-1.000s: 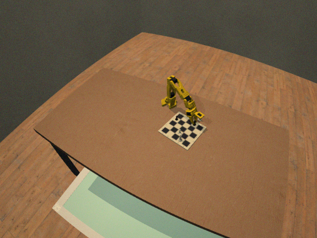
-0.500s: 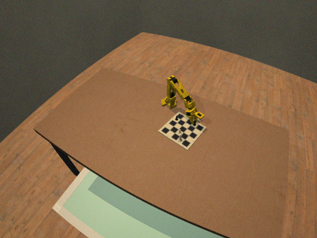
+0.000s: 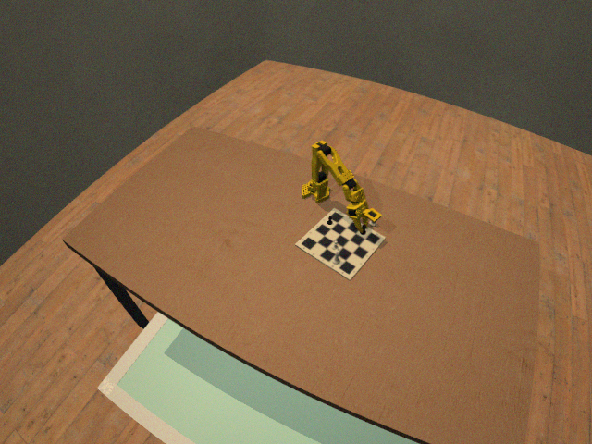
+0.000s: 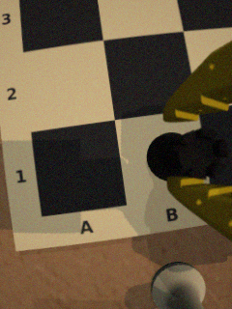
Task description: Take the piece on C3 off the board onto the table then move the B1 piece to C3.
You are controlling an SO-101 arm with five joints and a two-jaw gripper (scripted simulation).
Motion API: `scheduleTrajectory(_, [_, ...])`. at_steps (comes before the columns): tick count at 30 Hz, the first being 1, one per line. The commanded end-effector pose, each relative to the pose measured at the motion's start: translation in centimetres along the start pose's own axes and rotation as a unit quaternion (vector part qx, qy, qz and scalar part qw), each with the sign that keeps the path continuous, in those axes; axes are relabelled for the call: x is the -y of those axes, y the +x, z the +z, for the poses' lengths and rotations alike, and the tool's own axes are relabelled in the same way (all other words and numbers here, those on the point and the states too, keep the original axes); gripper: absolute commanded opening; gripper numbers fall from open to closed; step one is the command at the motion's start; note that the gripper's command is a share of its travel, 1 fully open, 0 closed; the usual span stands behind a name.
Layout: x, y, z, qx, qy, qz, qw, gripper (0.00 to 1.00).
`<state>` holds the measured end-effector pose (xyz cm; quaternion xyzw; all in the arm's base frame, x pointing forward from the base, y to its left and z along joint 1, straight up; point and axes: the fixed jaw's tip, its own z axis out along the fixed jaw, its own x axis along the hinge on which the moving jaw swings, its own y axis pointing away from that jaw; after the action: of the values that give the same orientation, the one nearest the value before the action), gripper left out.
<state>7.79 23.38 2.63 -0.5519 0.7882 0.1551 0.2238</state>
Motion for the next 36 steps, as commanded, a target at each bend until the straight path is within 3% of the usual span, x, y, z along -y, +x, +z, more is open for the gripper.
scheduleTrajectory(1, [0.25,0.11,0.11,-0.001,0.002,0.006,1.000,0.12])
scheduleTrajectory(20, [0.24,0.47,0.30,-0.001,0.002,0.006,1.000,0.11])
scheduleTrajectory(36, [0.24,0.47,0.30,-0.001,0.002,0.006,1.000,0.02])
